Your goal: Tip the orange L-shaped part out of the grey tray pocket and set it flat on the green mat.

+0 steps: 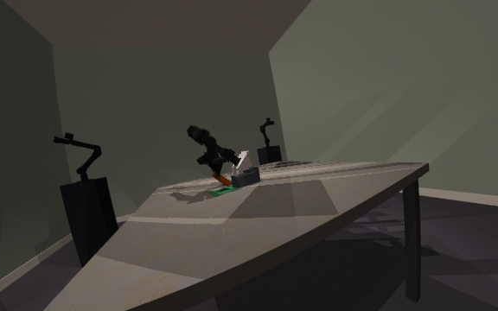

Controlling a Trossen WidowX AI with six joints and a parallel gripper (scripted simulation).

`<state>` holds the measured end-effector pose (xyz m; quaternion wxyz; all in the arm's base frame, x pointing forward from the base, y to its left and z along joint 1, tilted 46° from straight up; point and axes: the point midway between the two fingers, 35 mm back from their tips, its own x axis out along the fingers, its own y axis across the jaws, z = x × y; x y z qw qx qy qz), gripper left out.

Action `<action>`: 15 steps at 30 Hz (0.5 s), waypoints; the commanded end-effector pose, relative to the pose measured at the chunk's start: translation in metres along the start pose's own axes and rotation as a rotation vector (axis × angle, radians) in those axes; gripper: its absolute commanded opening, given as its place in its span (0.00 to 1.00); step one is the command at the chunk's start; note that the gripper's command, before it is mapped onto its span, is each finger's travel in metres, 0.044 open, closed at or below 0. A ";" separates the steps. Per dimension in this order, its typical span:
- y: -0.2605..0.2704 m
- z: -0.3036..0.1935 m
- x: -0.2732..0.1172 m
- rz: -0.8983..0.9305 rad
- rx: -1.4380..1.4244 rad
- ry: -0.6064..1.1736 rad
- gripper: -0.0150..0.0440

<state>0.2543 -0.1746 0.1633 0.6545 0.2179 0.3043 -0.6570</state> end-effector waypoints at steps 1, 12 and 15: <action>-0.001 -0.001 0.005 0.001 -0.004 0.003 0.25; -0.001 -0.001 0.015 0.001 -0.004 0.002 0.25; -0.001 -0.001 0.015 0.001 -0.004 0.002 0.25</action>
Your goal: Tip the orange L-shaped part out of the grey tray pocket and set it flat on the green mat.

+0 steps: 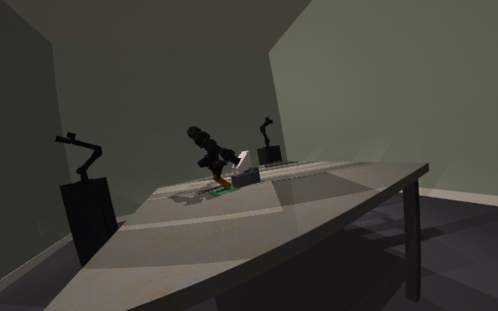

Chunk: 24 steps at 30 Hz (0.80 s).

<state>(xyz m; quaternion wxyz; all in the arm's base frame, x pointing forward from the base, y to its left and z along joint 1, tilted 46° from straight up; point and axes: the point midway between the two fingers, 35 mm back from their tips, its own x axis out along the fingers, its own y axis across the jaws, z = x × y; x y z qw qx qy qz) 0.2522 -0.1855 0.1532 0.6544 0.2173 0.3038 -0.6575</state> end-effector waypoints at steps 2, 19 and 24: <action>0.000 0.000 0.000 0.000 0.000 0.000 0.30; 0.002 -0.001 -0.078 0.002 -0.005 0.010 0.93; 0.003 -0.001 -0.083 0.021 -0.003 0.010 0.93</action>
